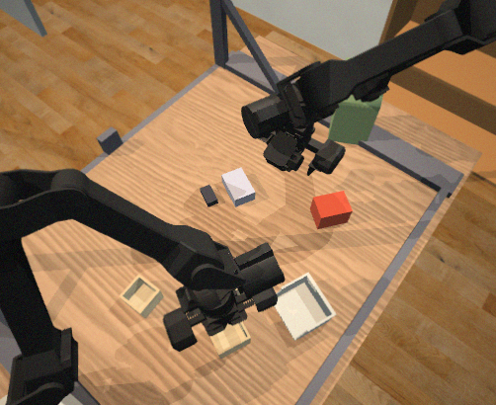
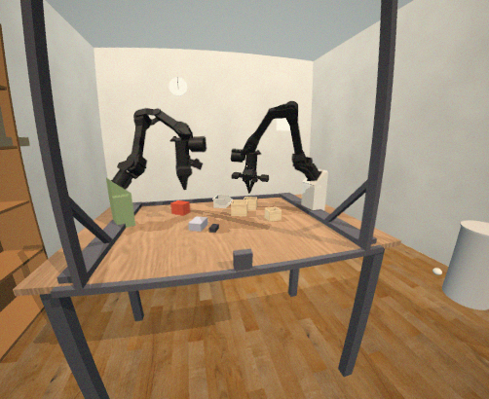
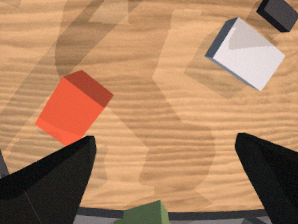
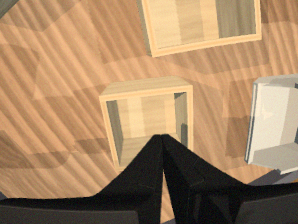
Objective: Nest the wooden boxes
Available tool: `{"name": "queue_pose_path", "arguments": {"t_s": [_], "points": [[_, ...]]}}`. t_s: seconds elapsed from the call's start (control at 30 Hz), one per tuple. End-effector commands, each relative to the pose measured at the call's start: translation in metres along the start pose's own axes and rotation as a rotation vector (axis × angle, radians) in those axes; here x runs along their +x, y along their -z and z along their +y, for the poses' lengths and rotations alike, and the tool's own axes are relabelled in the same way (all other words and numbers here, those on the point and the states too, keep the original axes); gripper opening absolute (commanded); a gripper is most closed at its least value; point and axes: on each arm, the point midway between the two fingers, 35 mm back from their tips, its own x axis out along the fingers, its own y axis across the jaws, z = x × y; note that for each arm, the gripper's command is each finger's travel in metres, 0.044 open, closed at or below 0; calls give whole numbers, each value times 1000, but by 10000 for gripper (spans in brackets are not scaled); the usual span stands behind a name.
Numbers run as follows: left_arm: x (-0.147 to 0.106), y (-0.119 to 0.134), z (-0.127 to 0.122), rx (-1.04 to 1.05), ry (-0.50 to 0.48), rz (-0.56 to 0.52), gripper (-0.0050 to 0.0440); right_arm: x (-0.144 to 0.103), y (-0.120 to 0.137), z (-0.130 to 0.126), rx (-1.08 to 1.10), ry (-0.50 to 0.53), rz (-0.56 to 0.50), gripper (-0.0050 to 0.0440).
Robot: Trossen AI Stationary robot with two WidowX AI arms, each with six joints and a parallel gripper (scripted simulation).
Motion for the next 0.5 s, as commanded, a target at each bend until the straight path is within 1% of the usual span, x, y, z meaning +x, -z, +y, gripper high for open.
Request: {"name": "queue_pose_path", "arguments": {"t_s": [0.0, 0.13, 0.17, 0.27, 0.37, 0.43, 0.47], "points": [[-3, -2, 1, -16, 7, -13, 400, -4, 8, -4, -55, -45, 0, -2], [-3, -2, 1, -16, 7, -13, 400, -4, 9, -4, -59, -49, 0, -3], [-3, -2, 1, -16, 7, -13, 400, -1, 9, -1, -54, -57, 2, -4], [-3, -2, 1, -16, 7, -13, 400, 14, 10, 3, -49, -63, 4, -5], [-3, -2, 1, -16, 7, -13, 400, 33, 10, 4, -49, -61, 4, -28], [-3, -2, 1, -16, 7, -13, 400, 37, 10, 5, -49, -61, 4, -43], [-3, -2, 1, -16, 7, -13, 400, 37, 10, 5, -49, -61, 4, -43]]}}
